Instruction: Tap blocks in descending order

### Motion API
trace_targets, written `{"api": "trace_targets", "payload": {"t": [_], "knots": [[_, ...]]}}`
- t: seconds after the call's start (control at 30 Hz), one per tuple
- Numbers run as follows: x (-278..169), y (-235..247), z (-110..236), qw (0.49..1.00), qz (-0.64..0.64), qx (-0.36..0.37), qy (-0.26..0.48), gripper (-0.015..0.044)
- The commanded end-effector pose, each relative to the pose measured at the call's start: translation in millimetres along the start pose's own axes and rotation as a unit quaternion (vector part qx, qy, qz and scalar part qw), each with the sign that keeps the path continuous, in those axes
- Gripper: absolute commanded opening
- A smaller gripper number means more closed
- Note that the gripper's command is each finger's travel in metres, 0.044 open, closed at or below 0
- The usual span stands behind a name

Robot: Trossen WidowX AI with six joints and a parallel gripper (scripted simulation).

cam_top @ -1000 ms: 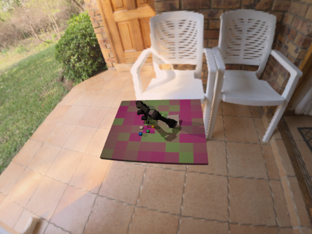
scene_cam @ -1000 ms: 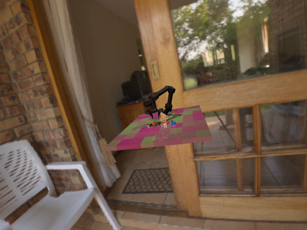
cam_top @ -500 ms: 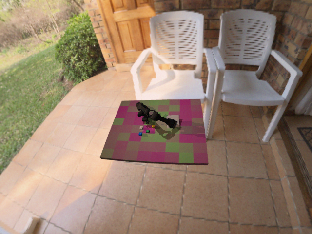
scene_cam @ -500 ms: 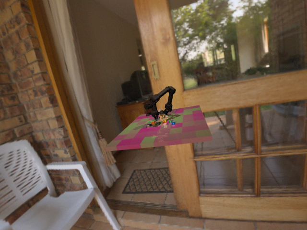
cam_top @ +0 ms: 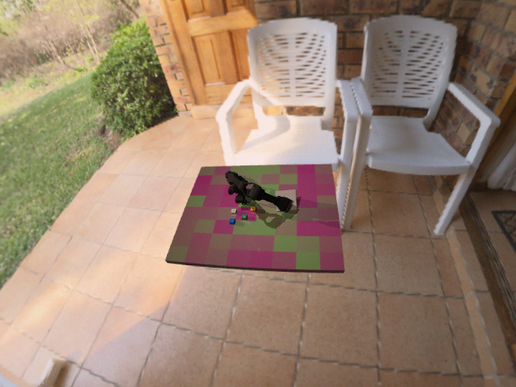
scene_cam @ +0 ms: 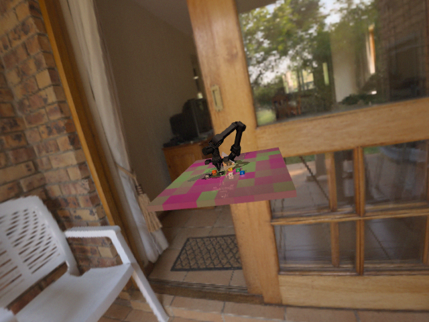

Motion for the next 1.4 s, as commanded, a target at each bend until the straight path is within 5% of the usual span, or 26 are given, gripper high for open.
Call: {"api": "trace_targets", "payload": {"t": [0.0,0.37,0.7,0.9,1.07,1.37], "knots": [[-1,1,-9,1.000,-0.004,0.004,0.001,0.0020],[-2,1,-16,1.000,-0.004,0.004,0.001,0.0020],[-1,0,23,1.000,-0.004,0.003,0.001,0.0020],[-1,0,93,1.000,-0.004,0.003,0.002,0.0020],[-2,-3,95,1.000,-0.004,0.003,0.002,0.0020],[-21,-103,96,1.000,-0.004,0.000,0.002,0.0020]]}}
Point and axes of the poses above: the point midway between the two fingers, 35 mm back from their tips, its own z axis back along the fingers, its own y axis across the jaws, x = y × z, the point moved 4 cm from there along z, back along the fingers, and after that the axes turned 10 degrees about z, right-handed, at the moved point
